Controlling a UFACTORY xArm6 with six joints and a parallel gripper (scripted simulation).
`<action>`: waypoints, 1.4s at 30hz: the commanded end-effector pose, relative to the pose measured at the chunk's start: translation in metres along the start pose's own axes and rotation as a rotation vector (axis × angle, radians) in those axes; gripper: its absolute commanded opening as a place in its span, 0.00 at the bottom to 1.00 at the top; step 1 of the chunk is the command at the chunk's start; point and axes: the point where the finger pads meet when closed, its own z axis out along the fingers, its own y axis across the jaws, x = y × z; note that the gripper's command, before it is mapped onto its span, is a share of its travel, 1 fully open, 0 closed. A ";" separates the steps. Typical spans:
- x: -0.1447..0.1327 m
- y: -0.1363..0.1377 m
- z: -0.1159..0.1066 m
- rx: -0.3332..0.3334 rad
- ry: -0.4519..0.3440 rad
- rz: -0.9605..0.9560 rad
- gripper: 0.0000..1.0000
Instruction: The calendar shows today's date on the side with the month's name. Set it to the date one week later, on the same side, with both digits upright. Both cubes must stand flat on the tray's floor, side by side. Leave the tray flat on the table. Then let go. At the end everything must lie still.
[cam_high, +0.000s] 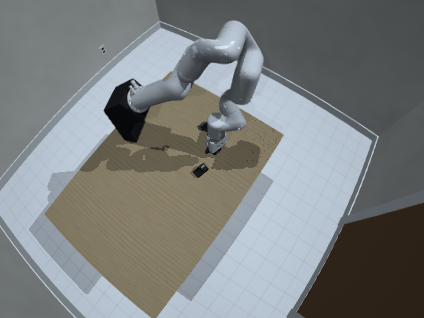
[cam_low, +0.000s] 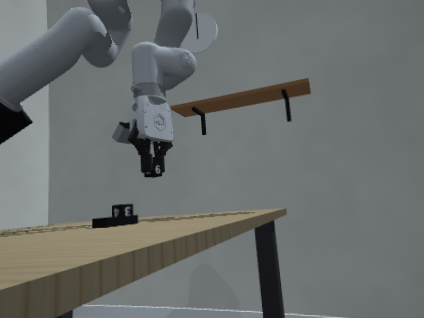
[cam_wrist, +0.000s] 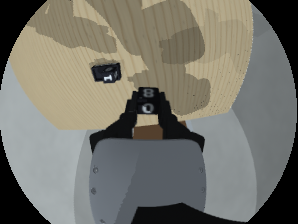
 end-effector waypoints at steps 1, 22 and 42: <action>0.000 0.000 0.000 -0.001 0.000 0.000 0.27; -0.001 0.000 0.049 -0.001 0.001 0.000 0.27; -0.001 0.000 0.095 -0.001 0.001 0.000 0.27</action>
